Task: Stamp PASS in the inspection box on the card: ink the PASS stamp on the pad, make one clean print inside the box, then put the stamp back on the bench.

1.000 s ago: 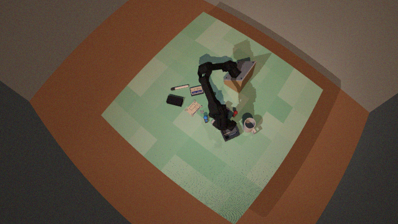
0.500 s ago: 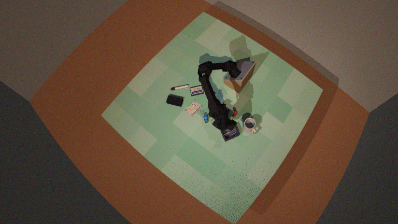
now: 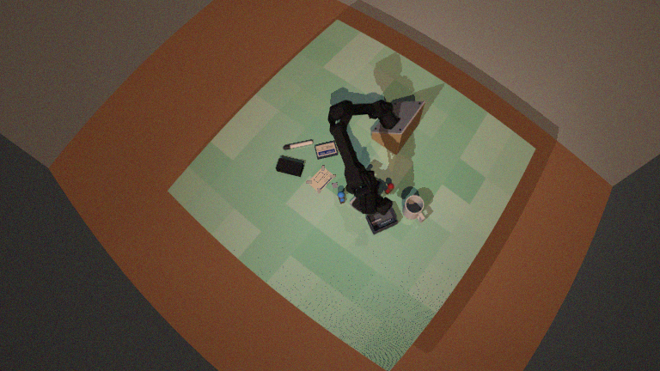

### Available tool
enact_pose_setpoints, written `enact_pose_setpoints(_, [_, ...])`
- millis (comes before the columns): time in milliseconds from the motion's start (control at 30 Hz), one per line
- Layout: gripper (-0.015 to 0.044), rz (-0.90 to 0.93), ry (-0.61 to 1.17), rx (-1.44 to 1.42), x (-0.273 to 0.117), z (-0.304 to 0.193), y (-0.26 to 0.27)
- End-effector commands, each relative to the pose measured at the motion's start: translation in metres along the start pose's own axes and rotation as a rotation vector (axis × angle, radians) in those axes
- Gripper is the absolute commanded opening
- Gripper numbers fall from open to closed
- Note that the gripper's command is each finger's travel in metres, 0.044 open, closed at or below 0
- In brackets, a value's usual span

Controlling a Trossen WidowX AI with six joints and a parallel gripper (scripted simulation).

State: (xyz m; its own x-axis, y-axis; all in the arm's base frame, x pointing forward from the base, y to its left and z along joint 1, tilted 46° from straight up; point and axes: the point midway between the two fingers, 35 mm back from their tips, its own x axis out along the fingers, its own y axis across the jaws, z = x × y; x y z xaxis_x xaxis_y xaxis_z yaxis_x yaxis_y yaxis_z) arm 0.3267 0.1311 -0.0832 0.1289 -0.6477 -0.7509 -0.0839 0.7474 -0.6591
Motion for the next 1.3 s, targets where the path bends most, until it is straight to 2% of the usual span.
enact_pose_setpoints(0, [0.0000, 0.006, 0.003, 0.002, -0.003, 0.000, 0.000])
enact_pose_setpoints(467, [0.0000, 0.013, 0.004, 0.002, -0.009, -0.003, -0.001])
enact_pose_setpoints(1267, [0.0000, 0.014, 0.008, -0.001, -0.015, -0.079, -0.046])
